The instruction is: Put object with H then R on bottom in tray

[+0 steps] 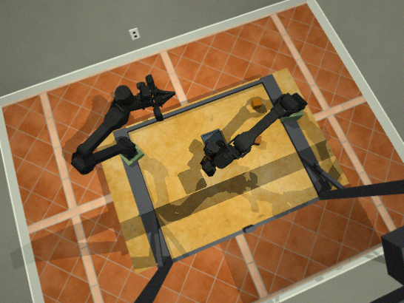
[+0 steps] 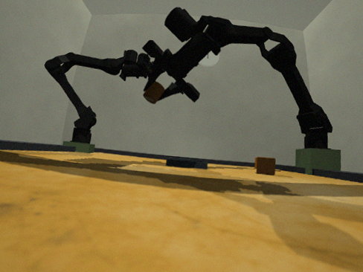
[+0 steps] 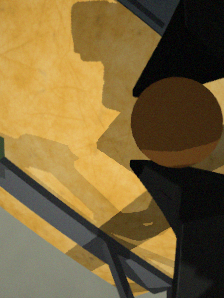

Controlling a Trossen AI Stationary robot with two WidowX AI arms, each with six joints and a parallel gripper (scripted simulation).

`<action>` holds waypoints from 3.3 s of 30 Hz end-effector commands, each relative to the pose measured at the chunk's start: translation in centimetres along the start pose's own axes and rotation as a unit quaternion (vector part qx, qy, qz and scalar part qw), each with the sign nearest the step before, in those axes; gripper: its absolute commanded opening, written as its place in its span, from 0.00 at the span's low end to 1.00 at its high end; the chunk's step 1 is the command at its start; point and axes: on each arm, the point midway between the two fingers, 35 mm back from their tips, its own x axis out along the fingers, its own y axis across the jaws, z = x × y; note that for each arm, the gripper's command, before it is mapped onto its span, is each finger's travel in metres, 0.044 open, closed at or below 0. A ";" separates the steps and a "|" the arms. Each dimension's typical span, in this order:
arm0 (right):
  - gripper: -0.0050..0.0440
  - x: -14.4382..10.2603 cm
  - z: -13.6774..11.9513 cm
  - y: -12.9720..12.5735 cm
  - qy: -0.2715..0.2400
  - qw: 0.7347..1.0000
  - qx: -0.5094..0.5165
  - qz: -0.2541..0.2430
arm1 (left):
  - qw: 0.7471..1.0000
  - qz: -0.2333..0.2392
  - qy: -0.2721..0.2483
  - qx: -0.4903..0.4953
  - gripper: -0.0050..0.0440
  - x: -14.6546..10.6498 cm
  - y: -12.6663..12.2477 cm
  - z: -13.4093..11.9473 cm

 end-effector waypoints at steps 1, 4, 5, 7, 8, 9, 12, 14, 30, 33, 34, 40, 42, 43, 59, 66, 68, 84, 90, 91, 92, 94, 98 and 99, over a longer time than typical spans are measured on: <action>0.38 -3.1 1.4 1.2 -0.024 0.997 0.060 0.029 | 1.000 0.002 0.000 -0.001 0.00 1.7 -0.4 -0.4; 0.38 -3.9 1.5 1.2 -0.033 0.995 0.093 0.034 | 1.000 0.002 -0.002 0.000 0.00 2.8 -0.8 -0.4; 0.38 -4.2 1.5 1.2 -0.036 0.993 0.105 0.036 | 1.000 0.002 -0.002 0.000 0.00 3.1 -1.0 -0.5; 0.38 -4.7 1.5 1.2 -0.041 0.990 0.127 0.040 | 1.000 0.002 -0.002 0.000 0.00 3.8 -1.4 -0.7; 0.38 -5.0 1.6 1.2 -0.044 0.989 0.138 0.042 | 1.000 0.002 -0.002 0.000 0.00 4.1 -1.6 -0.9; 0.38 -5.3 1.6 1.2 -0.046 0.987 0.149 0.044 | 1.000 0.002 -0.002 0.000 0.00 4.5 -1.8 -1.0; 0.38 -5.6 1.6 1.1 -0.049 0.985 0.160 0.046 | 1.000 0.002 -0.002 0.000 0.00 4.8 -2.0 -1.0; 0.38 -6.1 1.6 1.1 -0.054 0.980 0.182 0.050 | 1.000 0.002 -0.004 0.001 0.00 5.5 -2.5 -1.0; 0.38 -9.8 1.9 0.6 -0.082 0.934 0.336 0.088 | 1.000 0.001 -0.006 0.000 0.00 9.5 -6.8 -2.6; 0.38 -10.6 1.9 0.4 -0.086 0.921 0.368 0.097 | 1.000 0.001 -0.003 0.000 0.00 10.2 -8.0 -3.3; 0.38 -10.9 1.9 0.3 -0.087 0.916 0.379 0.100 | 1.000 0.001 -0.002 0.000 0.00 10.4 -8.4 -3.5; 0.38 -12.4 2.0 -0.1 -0.094 0.884 0.441 0.120 | 1.000 0.001 -0.004 0.000 0.00 11.5 -10.9 -4.2; 0.38 -13.0 2.1 -0.3 -0.095 0.873 0.462 0.127 | 1.000 0.001 -0.004 0.000 0.00 11.8 -11.8 -4.6; 0.38 -13.2 2.1 -0.3 -0.096 0.867 0.472 0.130 | 1.000 0.001 -0.004 0.000 0.00 11.9 -12.3 -4.8; 0.38 -16.6 2.3 -1.8 -0.097 0.769 0.606 0.180 | 1.000 0.000 -0.004 -0.001 0.00 12.7 -19.1 -7.2; 0.38 -17.8 2.4 -2.4 -0.094 0.727 0.650 0.199 | 1.000 0.000 -0.005 -0.001 0.00 12.4 -21.7 -8.1; 0.38 -18.3 2.5 -2.7 -0.093 0.710 0.667 0.206 | 1.000 0.000 -0.003 0.000 0.00 12.2 -22.7 -8.6; 0.38 -19.4 2.6 -3.3 -0.085 0.656 0.715 0.227 | 1.000 -0.001 -0.010 -0.006 0.00 11.2 -25.7 -9.1; 0.38 -19.4 2.6 -3.3 -0.085 0.656 0.715 0.227 | 1.000 -0.001 -0.010 -0.006 0.00 11.2 -25.7 -9.1; 0.38 -19.4 2.6 -3.3 -0.085 0.656 0.715 0.227 | 1.000 -0.001 -0.010 -0.006 0.00 11.2 -25.7 -9.1; 0.38 -19.4 2.6 -3.3 -0.085 0.656 0.715 0.227 | 1.000 -0.001 -0.010 -0.006 0.00 11.2 -25.7 -9.1; 0.38 -19.4 2.6 -3.3 -0.085 0.656 0.715 0.227 | 1.000 -0.001 -0.010 -0.006 0.00 11.2 -25.7 -9.1; 0.38 -19.4 2.6 -3.3 -0.085 0.656 0.715 0.227 | 1.000 -0.001 -0.010 -0.006 0.00 11.2 -25.7 -9.1; 0.38 -19.4 2.6 -3.3 -0.085 0.656 0.715 0.227 | 1.000 -0.001 -0.010 -0.006 0.00 11.2 -25.7 -9.1</action>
